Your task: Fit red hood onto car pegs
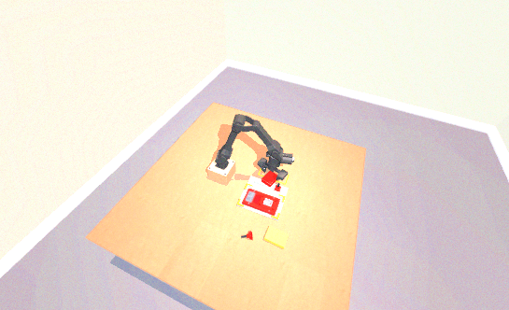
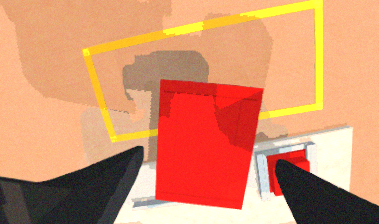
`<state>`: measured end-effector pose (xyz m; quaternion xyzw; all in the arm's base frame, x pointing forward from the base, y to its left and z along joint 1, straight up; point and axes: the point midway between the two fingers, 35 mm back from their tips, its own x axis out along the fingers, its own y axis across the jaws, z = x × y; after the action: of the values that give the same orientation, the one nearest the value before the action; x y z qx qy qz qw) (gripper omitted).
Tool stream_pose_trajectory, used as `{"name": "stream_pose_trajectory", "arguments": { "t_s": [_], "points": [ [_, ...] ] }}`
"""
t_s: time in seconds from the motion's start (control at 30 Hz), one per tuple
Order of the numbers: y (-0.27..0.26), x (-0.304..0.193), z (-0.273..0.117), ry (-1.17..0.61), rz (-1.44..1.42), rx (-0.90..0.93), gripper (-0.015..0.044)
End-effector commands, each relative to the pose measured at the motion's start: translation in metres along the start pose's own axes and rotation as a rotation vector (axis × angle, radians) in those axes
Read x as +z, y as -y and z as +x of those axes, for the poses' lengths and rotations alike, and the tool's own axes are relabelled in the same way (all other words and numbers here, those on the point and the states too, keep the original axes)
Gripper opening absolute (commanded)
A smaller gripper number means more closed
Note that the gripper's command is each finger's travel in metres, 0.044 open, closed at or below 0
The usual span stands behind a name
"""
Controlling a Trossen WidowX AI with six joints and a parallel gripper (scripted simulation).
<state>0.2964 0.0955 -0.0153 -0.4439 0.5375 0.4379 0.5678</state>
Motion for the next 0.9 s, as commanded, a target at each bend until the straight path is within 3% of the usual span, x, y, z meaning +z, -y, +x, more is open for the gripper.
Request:
{"name": "stream_pose_trajectory", "arguments": {
  "t_s": [0.0,0.87],
  "points": [
    [-0.002,-0.002,0.005,-0.008,0.004,0.007,0.0440],
    [-0.002,-0.002,0.015,-0.008,0.004,0.007,0.0440]
  ]
}}
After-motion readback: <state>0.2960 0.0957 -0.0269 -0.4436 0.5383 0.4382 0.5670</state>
